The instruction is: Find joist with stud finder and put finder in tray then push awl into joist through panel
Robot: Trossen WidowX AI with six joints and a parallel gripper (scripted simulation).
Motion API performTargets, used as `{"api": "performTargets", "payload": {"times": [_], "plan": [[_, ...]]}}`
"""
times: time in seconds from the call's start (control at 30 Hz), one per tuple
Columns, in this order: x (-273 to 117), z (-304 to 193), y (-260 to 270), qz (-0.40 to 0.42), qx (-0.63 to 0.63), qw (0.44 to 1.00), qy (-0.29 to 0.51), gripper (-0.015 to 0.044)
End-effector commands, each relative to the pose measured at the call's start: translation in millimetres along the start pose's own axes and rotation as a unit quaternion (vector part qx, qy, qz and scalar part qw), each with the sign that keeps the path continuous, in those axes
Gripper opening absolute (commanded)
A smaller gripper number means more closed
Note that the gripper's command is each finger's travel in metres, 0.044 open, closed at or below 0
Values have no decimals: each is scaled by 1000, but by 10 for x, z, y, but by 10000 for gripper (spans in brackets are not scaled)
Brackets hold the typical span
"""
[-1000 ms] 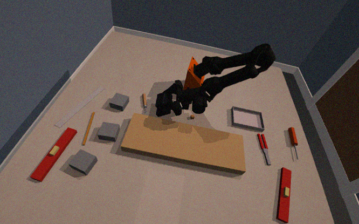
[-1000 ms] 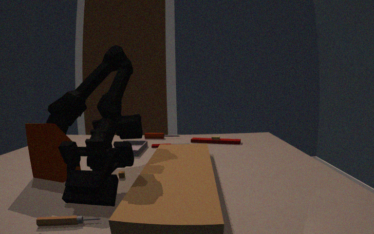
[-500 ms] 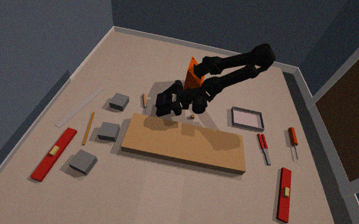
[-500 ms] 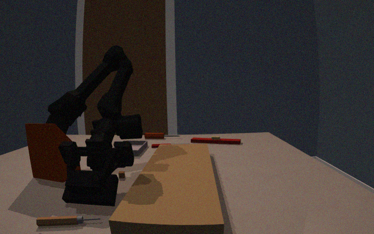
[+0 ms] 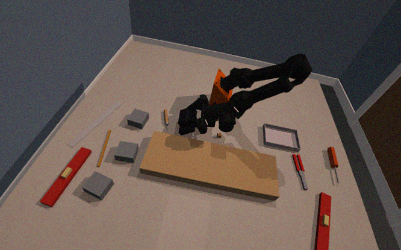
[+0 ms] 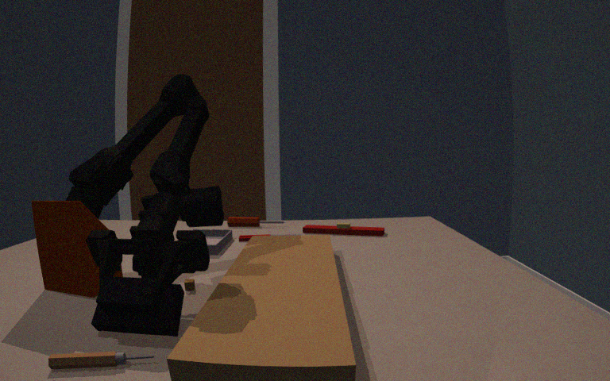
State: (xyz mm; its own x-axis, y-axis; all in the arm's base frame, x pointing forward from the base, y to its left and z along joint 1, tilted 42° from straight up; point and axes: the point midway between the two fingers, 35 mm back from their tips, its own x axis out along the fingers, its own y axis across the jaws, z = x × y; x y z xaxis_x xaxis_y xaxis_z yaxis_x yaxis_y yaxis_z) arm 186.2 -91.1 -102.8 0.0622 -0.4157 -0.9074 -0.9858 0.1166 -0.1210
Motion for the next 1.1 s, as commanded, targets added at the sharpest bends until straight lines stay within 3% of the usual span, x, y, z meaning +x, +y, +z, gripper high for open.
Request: {"api": "performTargets", "payload": {"times": [0.0,1.07], "plan": [[-4,34,-3,-1,-2,1000,-9,380],[-1,0,0,0,0,1000,0,380]]}}
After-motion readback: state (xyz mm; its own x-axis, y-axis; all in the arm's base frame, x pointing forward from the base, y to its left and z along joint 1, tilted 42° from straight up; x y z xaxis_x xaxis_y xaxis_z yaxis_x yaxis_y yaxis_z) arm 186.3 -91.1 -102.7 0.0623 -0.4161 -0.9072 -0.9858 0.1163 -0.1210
